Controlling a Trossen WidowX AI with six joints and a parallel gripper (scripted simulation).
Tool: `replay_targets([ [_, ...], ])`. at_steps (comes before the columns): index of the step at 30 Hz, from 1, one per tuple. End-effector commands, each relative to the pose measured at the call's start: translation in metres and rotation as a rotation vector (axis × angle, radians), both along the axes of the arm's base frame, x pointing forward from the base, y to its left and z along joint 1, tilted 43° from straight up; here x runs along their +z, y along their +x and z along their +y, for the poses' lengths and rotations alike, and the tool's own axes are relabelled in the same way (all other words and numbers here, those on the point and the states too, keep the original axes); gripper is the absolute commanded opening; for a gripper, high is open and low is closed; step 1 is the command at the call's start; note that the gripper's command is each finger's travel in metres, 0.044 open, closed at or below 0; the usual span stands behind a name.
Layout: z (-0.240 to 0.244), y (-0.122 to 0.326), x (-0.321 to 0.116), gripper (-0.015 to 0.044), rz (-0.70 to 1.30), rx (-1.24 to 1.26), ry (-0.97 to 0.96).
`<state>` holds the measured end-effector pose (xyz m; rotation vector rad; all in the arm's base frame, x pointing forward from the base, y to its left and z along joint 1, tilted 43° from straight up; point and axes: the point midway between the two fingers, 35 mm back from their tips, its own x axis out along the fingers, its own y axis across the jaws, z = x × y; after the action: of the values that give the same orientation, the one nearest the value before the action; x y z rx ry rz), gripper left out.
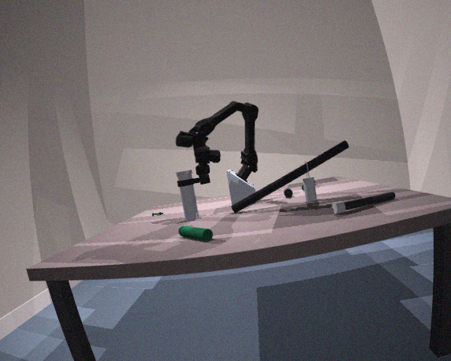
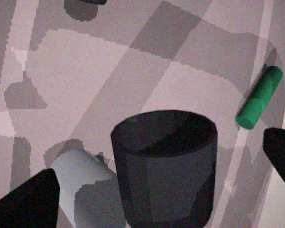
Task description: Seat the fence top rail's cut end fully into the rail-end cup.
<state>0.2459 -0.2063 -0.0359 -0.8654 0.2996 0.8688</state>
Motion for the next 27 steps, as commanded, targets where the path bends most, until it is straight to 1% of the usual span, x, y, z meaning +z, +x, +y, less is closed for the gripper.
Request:
replay_targets([
  [1,0.006,0.005,-0.004,0.044,0.0,0.0,0.011],
  [20,0.024,0.022,-0.018,0.044,-0.006,0.002,0.016],
  [27,0.024,0.022,-0.018,0.0256,-0.006,0.002,0.016],
])
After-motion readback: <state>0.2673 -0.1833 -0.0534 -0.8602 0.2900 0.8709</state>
